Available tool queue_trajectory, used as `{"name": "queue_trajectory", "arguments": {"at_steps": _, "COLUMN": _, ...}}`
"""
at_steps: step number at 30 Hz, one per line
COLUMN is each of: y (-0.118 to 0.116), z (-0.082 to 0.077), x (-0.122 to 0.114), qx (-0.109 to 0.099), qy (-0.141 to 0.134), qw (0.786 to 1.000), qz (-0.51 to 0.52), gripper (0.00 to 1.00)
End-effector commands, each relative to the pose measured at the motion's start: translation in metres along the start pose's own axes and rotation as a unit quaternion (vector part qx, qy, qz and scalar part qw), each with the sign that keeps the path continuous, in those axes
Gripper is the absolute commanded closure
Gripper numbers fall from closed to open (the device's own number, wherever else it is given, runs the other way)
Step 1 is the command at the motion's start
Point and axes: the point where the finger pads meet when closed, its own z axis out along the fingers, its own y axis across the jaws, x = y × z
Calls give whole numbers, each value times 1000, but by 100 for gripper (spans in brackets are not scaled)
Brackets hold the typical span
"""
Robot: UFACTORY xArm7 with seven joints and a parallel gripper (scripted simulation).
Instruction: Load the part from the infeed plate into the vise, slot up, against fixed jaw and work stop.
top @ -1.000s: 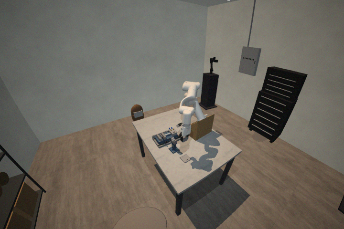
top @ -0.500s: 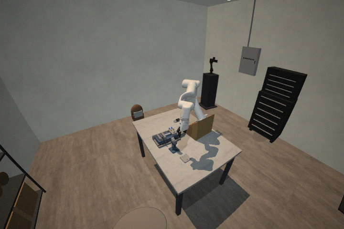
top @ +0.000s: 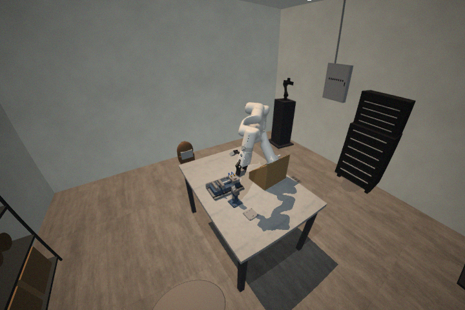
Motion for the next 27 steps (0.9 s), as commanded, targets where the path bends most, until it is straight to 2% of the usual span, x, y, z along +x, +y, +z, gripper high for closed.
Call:
{"name": "queue_trajectory", "arguments": {"at_steps": 1, "y": -10, "z": -27, "x": 13, "qx": 23, "qy": 0, "qw": 1000, "qz": -19, "gripper": 100}}
{"name": "queue_trajectory", "arguments": {"at_steps": 10, "y": -24, "z": -88, "x": 51, "qx": 72, "qy": 7, "qw": 994, "qz": -76, "gripper": 100}}
{"name": "queue_trajectory", "arguments": {"at_steps": 12, "y": -24, "z": -88, "x": 51, "qx": 72, "qy": 7, "qw": 994, "qz": -76, "gripper": 100}}
{"name": "queue_trajectory", "arguments": {"at_steps": 21, "y": -30, "z": -148, "x": 96, "qx": 118, "qy": 15, "qw": 983, "qz": -138, "gripper": 100}}
{"name": "queue_trajectory", "arguments": {"at_steps": 27, "y": -28, "z": -183, "x": 129, "qx": 143, "qy": 20, "qw": 972, "qz": -183, "gripper": 100}}
